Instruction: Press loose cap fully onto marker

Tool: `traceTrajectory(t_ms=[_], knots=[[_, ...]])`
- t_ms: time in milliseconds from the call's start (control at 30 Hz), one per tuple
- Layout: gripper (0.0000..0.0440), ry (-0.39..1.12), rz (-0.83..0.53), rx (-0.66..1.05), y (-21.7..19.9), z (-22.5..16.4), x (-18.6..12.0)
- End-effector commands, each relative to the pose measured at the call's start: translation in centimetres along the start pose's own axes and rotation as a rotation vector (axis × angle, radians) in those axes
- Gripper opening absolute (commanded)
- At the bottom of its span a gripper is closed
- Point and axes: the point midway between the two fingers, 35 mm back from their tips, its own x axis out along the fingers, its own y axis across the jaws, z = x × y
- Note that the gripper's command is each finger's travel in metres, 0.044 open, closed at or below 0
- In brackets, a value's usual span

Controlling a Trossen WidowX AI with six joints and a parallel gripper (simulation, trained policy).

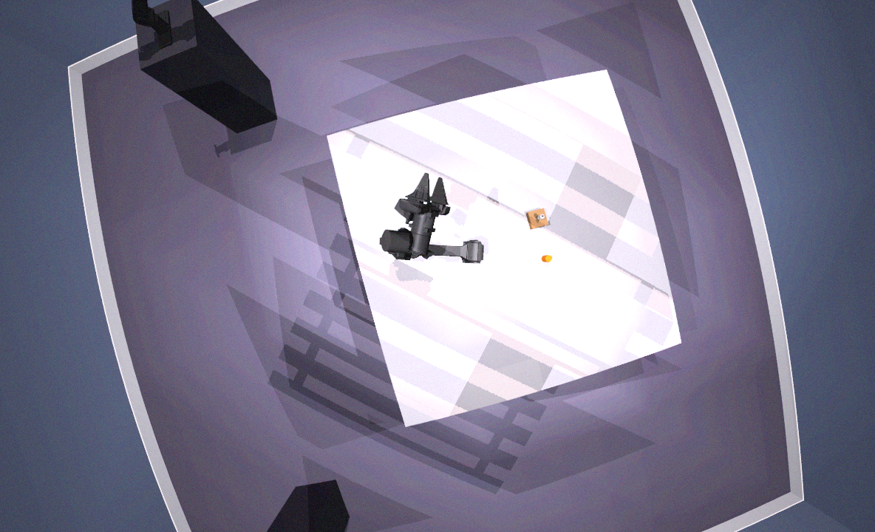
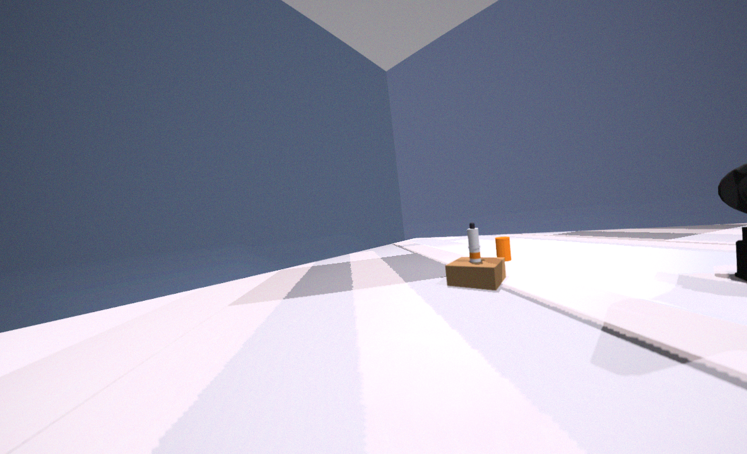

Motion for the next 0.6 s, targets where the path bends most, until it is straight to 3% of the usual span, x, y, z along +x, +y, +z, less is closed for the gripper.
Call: traceTrajectory(t_ms=[0, 200, 567], knots=[[0.0376, 0.002, 0.005, 0.011, 0.2, -0.2, 0.0], [0.0242, 0.013, 0.036, 0.075, 1.1, -1.3, 0.3], [0.0273, 0.026, 0.098, 0.179, 2.9, -3.1, 0.7]])
